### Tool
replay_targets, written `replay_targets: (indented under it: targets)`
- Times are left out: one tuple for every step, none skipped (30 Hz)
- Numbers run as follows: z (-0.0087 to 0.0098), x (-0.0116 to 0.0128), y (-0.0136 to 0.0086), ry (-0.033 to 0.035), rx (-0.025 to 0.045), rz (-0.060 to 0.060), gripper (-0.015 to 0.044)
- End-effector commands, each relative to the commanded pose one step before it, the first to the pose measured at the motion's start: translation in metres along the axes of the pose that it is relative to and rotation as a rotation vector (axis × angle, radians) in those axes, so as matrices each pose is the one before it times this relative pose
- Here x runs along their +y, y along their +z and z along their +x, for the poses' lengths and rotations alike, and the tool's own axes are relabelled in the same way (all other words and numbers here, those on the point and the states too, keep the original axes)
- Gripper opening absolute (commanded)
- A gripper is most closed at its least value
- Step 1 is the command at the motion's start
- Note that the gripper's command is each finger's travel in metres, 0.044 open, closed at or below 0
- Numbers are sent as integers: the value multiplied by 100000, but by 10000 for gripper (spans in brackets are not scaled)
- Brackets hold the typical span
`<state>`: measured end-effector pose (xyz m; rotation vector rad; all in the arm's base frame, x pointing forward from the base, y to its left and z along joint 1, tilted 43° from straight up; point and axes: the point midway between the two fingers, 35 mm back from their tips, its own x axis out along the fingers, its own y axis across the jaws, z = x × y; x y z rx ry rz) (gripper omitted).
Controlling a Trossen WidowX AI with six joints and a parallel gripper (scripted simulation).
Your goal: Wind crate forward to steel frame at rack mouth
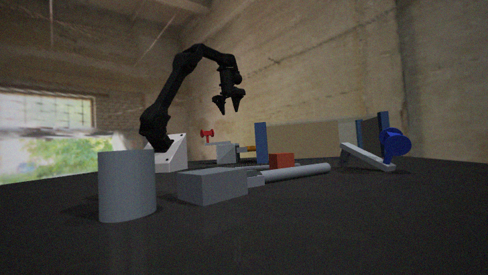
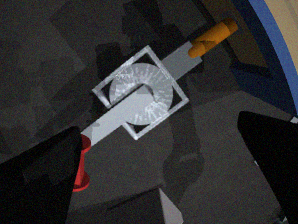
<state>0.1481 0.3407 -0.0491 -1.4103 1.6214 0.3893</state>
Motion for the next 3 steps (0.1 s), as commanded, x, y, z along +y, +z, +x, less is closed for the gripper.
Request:
replay_targets:
  targets:
    - [35,-39,-20,-294,297,-485,440]
    - [0,0,0,0,0,0,440]
    - [0,0,0,0,0,0,440]
